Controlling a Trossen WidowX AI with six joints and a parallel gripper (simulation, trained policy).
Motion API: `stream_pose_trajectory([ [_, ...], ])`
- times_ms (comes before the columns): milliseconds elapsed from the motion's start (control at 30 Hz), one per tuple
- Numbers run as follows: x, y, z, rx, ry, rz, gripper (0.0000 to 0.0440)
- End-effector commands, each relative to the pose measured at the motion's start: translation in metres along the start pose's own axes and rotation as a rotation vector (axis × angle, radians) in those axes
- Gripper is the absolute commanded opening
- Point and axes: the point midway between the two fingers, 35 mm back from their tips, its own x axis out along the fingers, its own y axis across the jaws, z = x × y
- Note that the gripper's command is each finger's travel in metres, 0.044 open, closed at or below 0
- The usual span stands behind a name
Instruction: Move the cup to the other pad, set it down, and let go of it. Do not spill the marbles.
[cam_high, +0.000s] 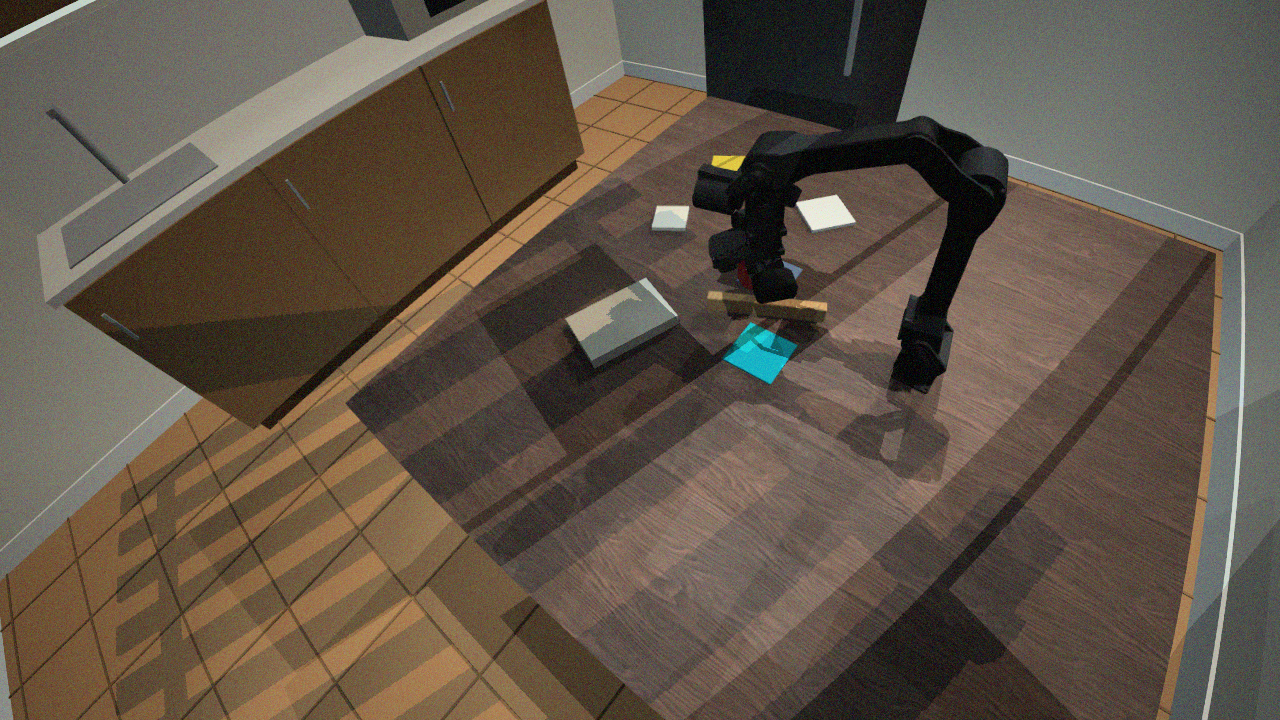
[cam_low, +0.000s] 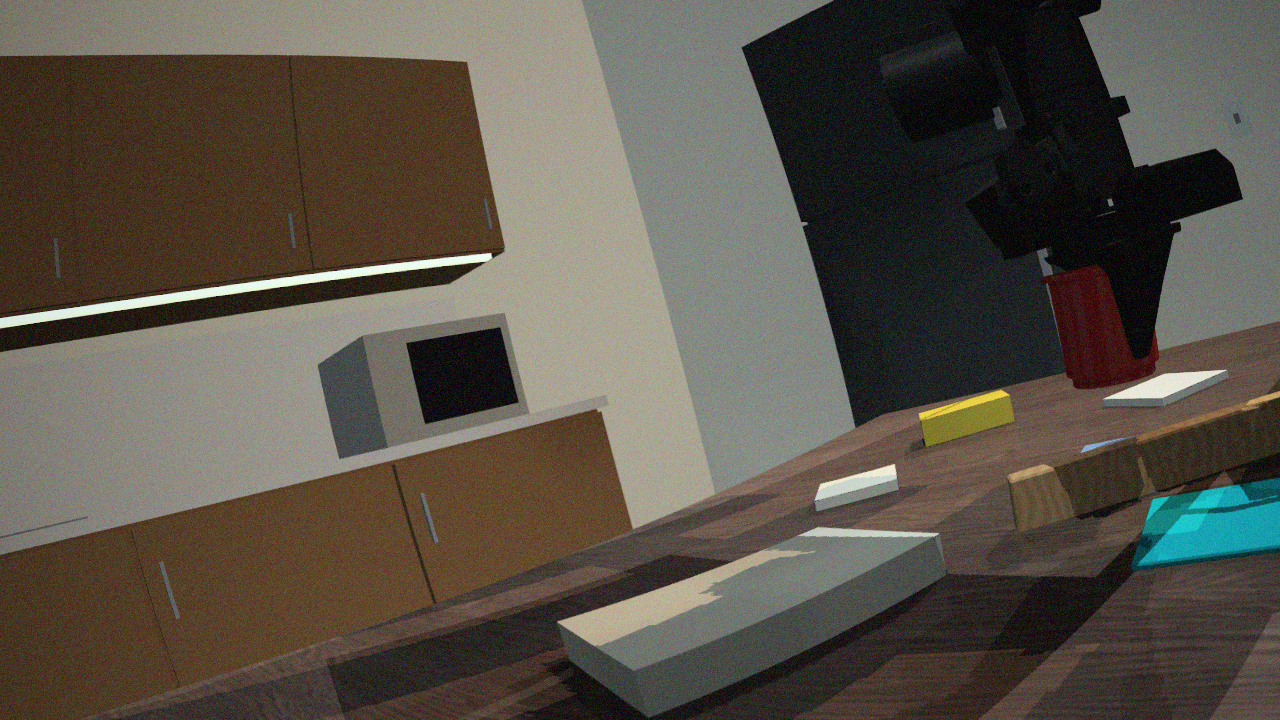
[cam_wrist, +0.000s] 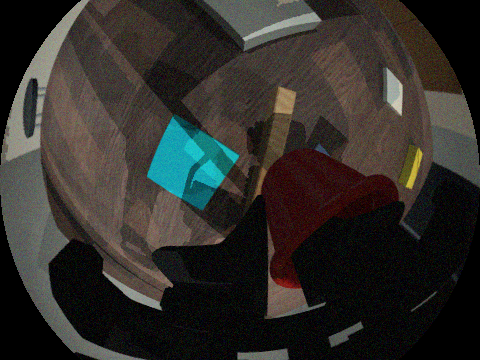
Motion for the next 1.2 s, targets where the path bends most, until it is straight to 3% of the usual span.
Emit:
stream_pose_trajectory([
  [0,0.002,0.009,0.003,-0.012,-0.004,0.002,0.0000],
  [633,0.009,0.065,0.024,-0.113,-0.058,-0.021,0.0000],
  [1167,0.037,0.097,0.021,-0.127,-0.079,-0.036,0.0000],
])
